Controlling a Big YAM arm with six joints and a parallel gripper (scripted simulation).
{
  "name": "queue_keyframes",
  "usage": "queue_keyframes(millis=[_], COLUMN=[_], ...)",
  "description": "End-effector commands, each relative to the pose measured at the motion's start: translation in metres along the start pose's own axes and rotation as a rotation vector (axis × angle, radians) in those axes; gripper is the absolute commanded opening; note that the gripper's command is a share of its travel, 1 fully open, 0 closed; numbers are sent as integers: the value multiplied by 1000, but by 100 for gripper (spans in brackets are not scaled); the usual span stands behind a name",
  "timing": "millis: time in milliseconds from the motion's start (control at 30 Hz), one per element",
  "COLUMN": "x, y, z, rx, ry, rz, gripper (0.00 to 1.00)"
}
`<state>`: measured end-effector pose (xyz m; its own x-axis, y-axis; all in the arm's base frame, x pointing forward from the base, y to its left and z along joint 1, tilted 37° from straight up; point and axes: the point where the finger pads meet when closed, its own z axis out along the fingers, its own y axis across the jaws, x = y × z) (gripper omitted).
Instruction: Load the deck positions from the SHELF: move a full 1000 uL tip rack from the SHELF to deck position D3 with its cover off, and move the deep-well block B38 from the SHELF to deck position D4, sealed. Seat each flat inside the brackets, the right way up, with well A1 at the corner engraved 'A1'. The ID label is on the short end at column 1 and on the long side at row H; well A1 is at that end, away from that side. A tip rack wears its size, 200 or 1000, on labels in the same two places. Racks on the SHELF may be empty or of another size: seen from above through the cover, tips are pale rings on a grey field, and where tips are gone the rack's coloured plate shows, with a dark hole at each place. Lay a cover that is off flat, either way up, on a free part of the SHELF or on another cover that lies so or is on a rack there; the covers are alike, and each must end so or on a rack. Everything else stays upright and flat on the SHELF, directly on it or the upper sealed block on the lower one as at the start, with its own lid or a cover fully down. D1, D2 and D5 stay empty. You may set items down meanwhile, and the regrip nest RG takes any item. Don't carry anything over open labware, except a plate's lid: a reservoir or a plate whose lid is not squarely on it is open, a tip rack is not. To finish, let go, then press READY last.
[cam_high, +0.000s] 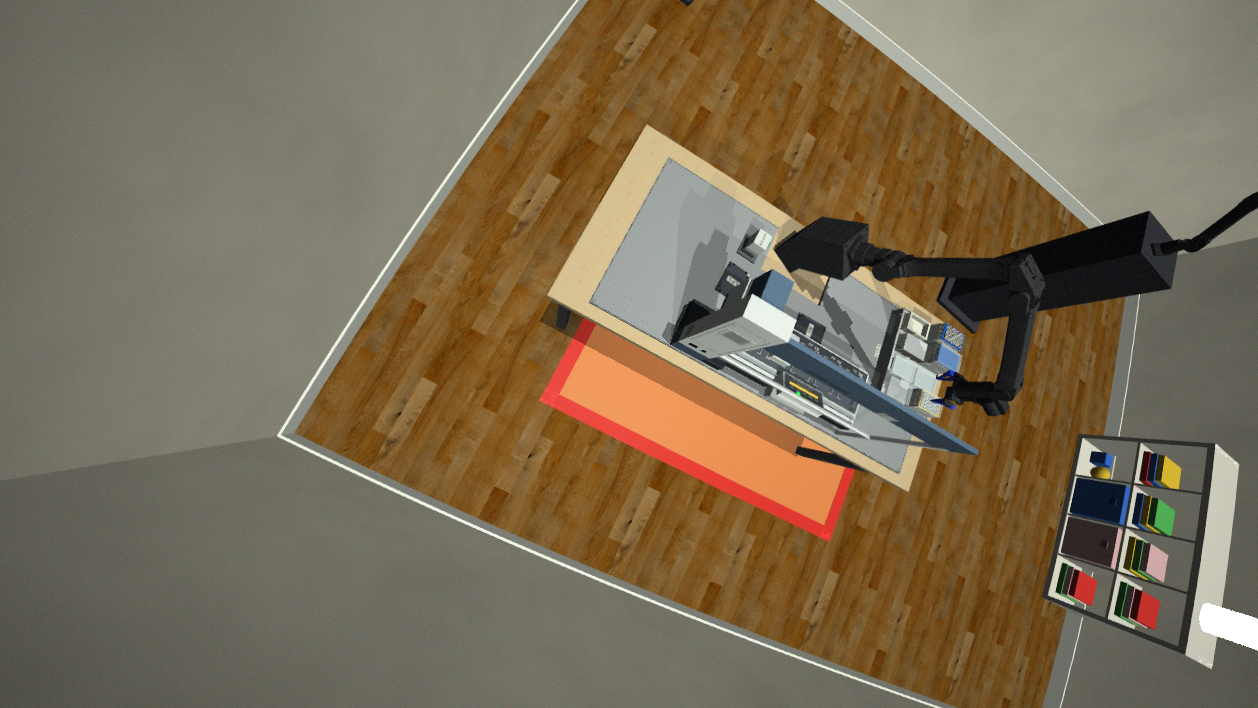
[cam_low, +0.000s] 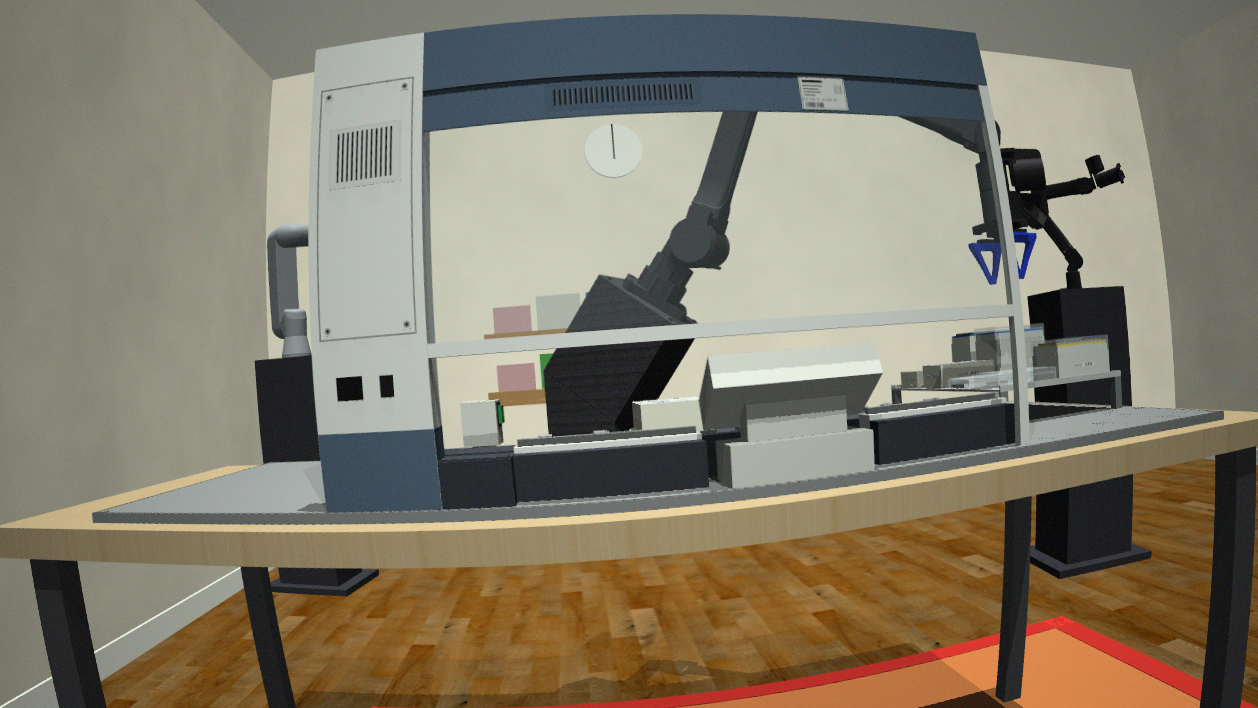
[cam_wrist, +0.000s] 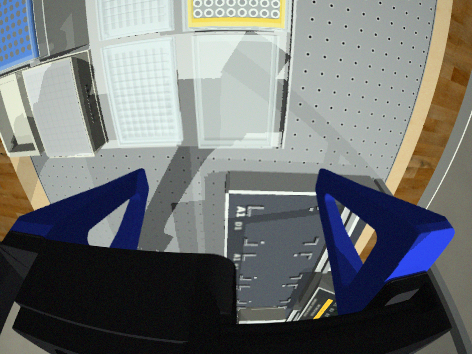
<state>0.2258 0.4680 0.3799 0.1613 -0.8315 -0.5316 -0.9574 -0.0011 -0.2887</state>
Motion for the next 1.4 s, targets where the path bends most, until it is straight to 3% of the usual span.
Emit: queue_keyframes(millis=[0,33,100,200,300,367,400,500,567,667,733,933,967,1033,1100,1200,1367], x=[-21,-21,-19,-9,-20,-20,-13,-19,-20,-18,-19,-18,-5,-17,-18,-13,-16], y=[-17,-17,-17,-9,-16,-16,-13,-15,-16,-16,-15,-16,-7,-14,-15,-8,-14], z=[-49,-50,-37,-43,-57,-57,-36,-66,-75,-66,-75,-76,-63,-88,-98,-77,-70], rx=[51,51,35,29,44,44,20,46,52,39,43,39,17,44,51,29,28], ry=[-81,-80,-54,-46,-70,-70,-31,-71,-81,-60,-69,-60,-27,-70,-80,-51,-44], rz=[-7,-7,-5,-6,-6,-6,-4,-7,-7,-5,-7,-6,-5,-7,-7,-3,-5], gripper=[100,100,100,100,100,100,100,100,100,100,100,100,100,100,100,100,100])
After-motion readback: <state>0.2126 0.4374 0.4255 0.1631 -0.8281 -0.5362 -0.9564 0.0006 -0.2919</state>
